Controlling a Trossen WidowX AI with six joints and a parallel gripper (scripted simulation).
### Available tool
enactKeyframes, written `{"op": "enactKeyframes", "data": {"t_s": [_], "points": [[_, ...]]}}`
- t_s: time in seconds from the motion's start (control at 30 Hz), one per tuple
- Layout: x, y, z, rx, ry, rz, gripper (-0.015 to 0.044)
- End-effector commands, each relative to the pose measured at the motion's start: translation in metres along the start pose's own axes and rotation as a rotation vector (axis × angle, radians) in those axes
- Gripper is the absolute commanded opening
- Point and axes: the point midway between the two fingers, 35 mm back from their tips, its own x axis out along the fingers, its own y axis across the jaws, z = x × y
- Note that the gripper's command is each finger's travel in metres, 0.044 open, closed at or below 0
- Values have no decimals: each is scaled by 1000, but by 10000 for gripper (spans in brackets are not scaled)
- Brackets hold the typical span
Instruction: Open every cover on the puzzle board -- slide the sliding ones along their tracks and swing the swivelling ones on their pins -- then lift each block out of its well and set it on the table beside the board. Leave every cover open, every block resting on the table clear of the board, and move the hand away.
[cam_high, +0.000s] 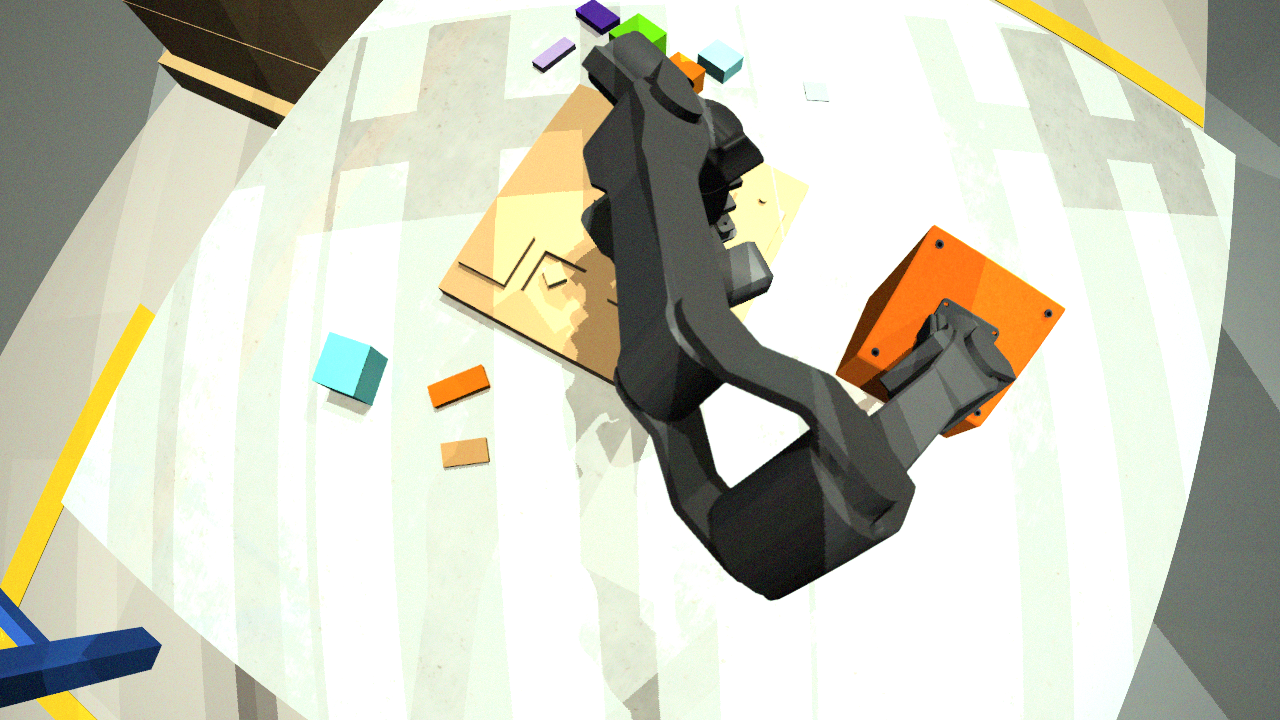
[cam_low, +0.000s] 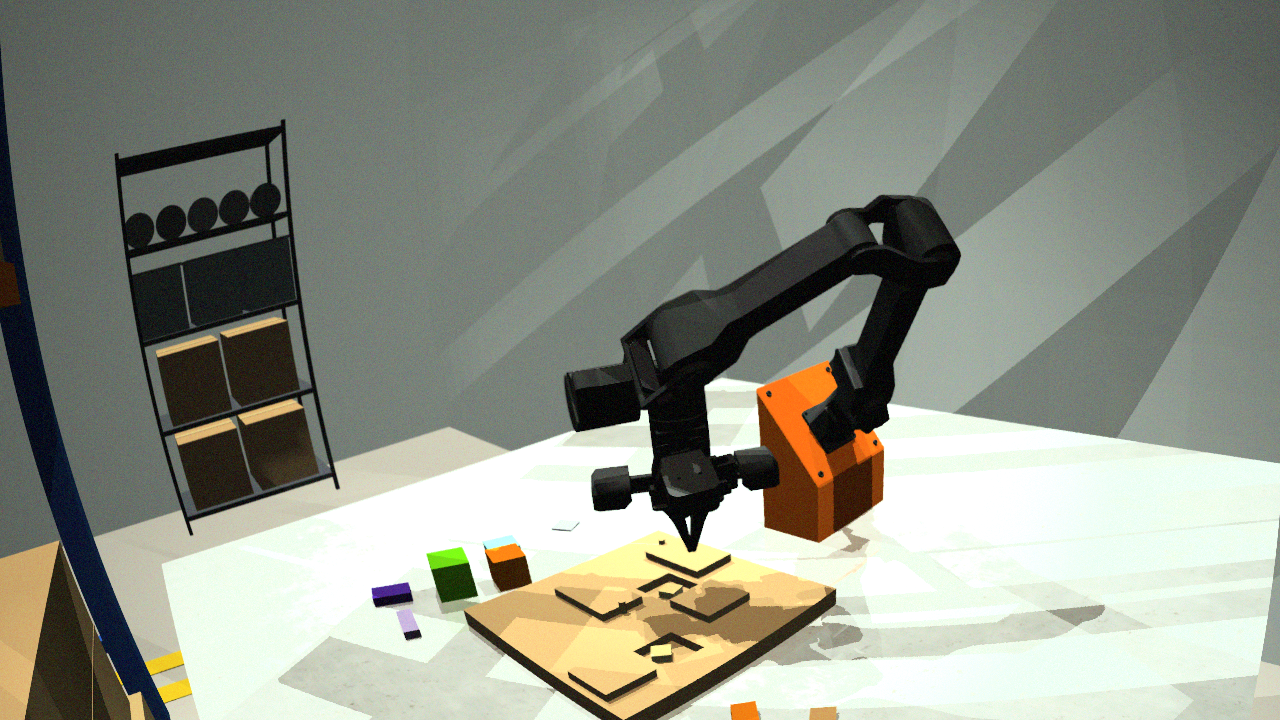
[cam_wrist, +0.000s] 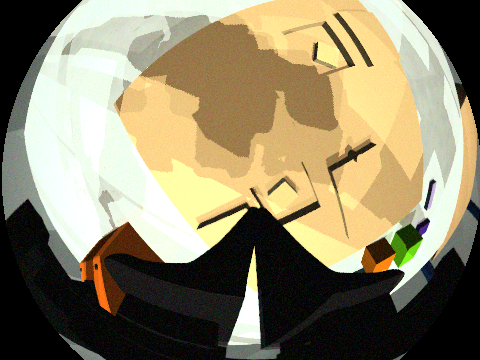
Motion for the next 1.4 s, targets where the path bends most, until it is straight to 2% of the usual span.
{"op": "enactKeyframes", "data": {"t_s": [0.0, 0.23, 0.77, 1.37], "points": [[-5, 9, -22, 650, 7, -7, 0], [-8, 23, -44, 1429, 6, -10, 0], [-10, 44, -71, 2472, 5, -6, 0], [-10, 44, -71, 2497, 5, -6, 0]]}}
